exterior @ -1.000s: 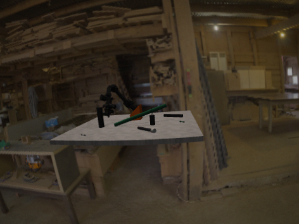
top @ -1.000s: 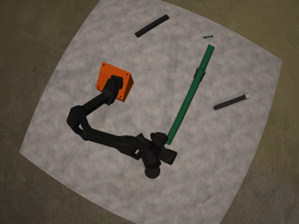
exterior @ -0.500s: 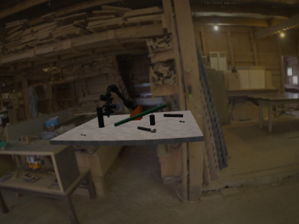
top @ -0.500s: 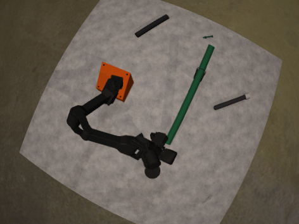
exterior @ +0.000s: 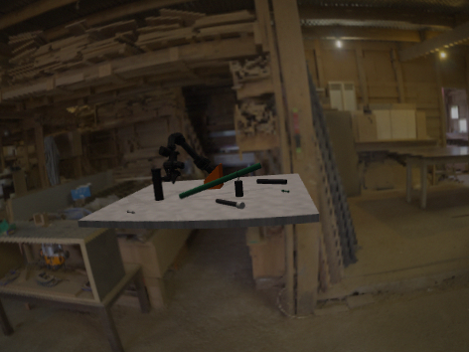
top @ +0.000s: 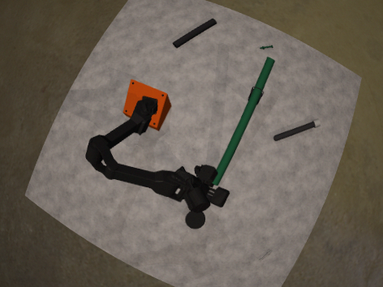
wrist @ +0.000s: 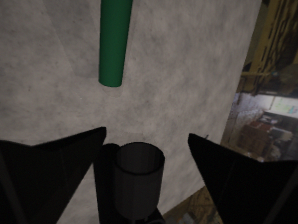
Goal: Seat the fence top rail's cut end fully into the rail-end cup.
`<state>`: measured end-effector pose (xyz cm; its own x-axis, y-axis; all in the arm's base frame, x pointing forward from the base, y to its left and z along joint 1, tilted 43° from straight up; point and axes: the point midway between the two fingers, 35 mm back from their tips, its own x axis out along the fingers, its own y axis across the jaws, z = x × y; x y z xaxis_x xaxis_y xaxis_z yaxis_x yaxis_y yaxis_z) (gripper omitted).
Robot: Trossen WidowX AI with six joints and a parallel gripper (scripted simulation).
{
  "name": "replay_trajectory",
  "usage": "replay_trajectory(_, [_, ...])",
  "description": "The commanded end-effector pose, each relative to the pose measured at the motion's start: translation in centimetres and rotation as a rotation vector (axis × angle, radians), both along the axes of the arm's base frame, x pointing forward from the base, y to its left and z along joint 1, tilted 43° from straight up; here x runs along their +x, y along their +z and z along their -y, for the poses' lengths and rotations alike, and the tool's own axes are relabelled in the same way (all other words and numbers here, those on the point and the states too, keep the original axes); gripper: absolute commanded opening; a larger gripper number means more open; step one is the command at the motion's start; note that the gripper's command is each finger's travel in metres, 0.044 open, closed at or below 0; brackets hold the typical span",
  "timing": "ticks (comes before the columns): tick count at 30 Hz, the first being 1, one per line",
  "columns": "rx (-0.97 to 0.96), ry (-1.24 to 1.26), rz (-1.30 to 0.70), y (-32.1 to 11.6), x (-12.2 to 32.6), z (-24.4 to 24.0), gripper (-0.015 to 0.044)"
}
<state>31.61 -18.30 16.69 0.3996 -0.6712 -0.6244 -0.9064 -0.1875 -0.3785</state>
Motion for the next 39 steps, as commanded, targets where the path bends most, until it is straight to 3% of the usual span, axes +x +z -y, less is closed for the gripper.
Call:
replay_trajectory(1, [0.000,-0.005,0.007,0.2,0.3,-1.2,0.0440])
replay_trajectory(12, [0.022,-0.030,0.031,-0.1,0.7,-3.9,0.0440])
replay_trajectory(30, [0.467,-0.830,0.854,-1.7,2.1,-14.8,0.0440])
replay_trajectory(39, [0.623,-1.053,1.205,-1.6,1.9,-18.8,0.0440])
